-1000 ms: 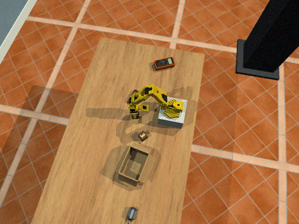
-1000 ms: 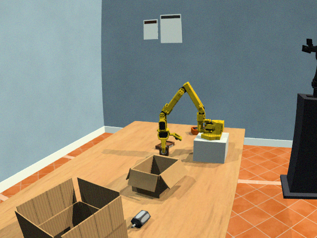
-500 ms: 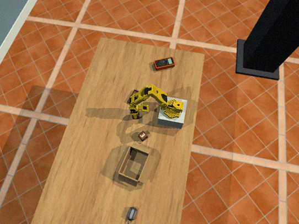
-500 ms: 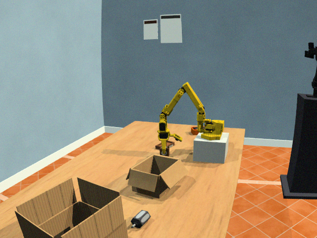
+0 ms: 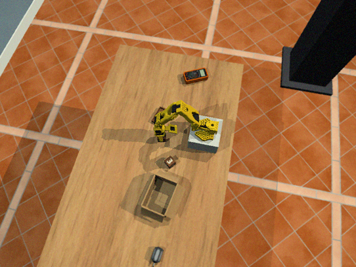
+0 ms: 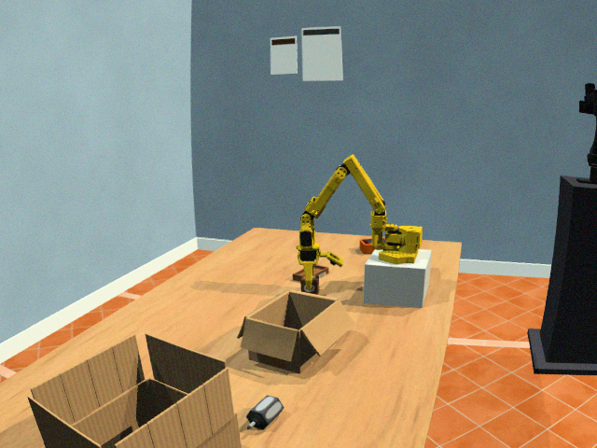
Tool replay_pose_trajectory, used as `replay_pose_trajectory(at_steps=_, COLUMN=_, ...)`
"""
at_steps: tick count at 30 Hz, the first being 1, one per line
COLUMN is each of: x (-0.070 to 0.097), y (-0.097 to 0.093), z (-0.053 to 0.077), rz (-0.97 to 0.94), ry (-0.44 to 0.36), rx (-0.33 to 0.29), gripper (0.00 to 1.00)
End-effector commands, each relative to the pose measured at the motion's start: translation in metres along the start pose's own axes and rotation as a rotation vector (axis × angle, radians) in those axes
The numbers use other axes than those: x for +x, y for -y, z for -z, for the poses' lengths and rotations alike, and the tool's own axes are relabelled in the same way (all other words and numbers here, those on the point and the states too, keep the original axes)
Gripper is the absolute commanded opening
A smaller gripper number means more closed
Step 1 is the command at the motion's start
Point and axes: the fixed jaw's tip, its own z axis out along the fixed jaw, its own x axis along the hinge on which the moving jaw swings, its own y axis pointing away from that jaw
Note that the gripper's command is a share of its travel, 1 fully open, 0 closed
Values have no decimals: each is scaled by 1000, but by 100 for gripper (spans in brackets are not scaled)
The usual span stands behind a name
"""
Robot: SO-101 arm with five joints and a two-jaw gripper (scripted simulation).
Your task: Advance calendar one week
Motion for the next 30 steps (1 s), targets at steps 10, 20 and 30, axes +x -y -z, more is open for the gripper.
replay_pose_trajectory(at_steps=10, x=2, y=2, z=-1, rz=-3, ry=-8, rx=1, gripper=25)
replay_pose_trajectory(at_steps=20, x=2, y=2, z=-1, rz=-3, ry=-8, rx=1, gripper=31)
replay_pose_trajectory(at_steps=30, x=2, y=2, z=-1, rz=-3, ry=-8, rx=1, gripper=35)
